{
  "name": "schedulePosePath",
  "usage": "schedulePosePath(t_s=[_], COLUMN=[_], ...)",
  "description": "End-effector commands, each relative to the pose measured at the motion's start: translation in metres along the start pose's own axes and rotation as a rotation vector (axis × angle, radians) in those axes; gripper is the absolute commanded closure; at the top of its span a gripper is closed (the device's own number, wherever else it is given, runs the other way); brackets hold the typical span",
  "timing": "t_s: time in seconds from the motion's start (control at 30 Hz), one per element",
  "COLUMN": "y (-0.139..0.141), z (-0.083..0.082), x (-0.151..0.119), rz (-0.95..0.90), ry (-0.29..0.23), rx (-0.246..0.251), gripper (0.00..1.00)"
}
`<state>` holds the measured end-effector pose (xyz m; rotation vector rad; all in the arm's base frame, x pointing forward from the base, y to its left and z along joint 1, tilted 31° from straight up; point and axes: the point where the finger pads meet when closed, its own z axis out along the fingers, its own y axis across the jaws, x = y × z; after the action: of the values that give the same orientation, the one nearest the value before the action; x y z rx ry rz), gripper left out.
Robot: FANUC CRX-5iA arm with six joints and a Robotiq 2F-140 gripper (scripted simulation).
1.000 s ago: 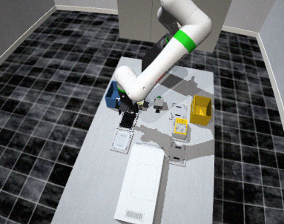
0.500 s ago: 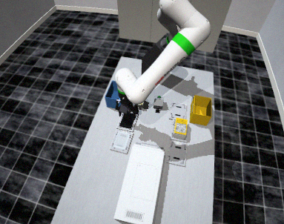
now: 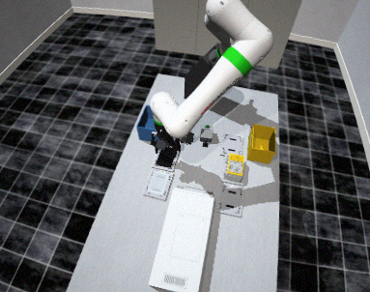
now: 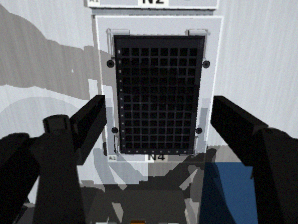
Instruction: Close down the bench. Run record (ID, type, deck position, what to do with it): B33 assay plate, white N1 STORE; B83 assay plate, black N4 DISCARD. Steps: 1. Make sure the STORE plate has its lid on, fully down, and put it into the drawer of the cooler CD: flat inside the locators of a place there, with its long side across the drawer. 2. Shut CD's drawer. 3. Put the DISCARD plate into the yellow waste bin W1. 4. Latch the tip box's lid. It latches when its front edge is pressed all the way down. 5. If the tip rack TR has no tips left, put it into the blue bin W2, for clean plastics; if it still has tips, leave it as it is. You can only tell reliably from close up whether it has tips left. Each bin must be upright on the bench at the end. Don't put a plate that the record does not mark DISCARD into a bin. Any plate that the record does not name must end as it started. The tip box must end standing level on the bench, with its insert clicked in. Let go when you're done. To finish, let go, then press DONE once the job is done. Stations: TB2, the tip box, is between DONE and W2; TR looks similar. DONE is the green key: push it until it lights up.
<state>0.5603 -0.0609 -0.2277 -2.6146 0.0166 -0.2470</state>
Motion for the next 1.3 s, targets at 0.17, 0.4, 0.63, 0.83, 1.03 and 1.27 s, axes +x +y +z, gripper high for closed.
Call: schedulePosePath(t_s=[0.17,0.4,0.63,0.83,1.03,1.27], y=[0.001,0.001,0.001,0.001,0.001,0.001], z=[0.007,0.011,0.02,0.025,0.03,0.03], x=[0.001,0.001,0.001,0.001,0.001,0.001], rz=[0.0,0.0,0.0,0.0,0.0,0.0], ry=[0.002,0.002,0.002,0.002,0.002,0.002], rx=[-0.001,-0.001,-0.001,-0.001,-0.001,-0.001], gripper=[0.3,0.3,0.3,0.3,0.3,0.3])
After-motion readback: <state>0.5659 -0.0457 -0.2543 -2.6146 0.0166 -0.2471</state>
